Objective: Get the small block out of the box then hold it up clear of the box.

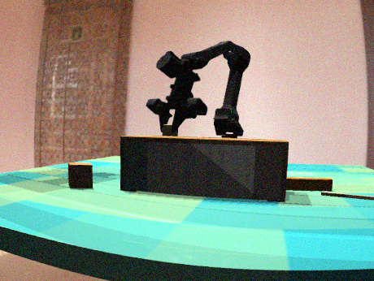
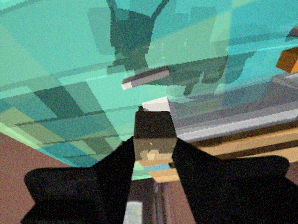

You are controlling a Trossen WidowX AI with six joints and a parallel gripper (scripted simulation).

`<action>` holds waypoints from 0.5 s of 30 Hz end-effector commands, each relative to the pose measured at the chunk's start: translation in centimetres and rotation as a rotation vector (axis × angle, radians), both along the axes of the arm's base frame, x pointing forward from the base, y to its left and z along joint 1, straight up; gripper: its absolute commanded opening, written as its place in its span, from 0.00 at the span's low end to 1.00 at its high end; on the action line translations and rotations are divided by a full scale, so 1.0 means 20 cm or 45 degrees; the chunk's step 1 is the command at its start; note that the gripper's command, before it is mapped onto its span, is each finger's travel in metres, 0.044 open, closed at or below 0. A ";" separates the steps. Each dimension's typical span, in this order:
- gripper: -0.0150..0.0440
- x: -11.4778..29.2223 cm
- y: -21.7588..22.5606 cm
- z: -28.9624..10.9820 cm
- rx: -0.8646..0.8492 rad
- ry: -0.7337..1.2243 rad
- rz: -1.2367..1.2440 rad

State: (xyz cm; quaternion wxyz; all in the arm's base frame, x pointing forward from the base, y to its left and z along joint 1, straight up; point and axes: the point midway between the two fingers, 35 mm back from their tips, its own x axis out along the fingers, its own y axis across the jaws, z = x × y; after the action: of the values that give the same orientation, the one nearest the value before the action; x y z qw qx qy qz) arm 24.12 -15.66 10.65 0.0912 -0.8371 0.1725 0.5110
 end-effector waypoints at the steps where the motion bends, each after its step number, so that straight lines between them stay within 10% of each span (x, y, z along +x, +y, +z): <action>1: 0.25 -0.05 0.03 0.07 -0.006 -0.026 -0.093; 15: 0.25 -0.12 0.08 0.16 -0.002 -0.069 -0.238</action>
State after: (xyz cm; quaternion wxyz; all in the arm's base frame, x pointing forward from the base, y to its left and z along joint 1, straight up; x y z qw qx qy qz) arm 21.81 -14.21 13.60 0.1407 -0.8310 0.2419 0.4807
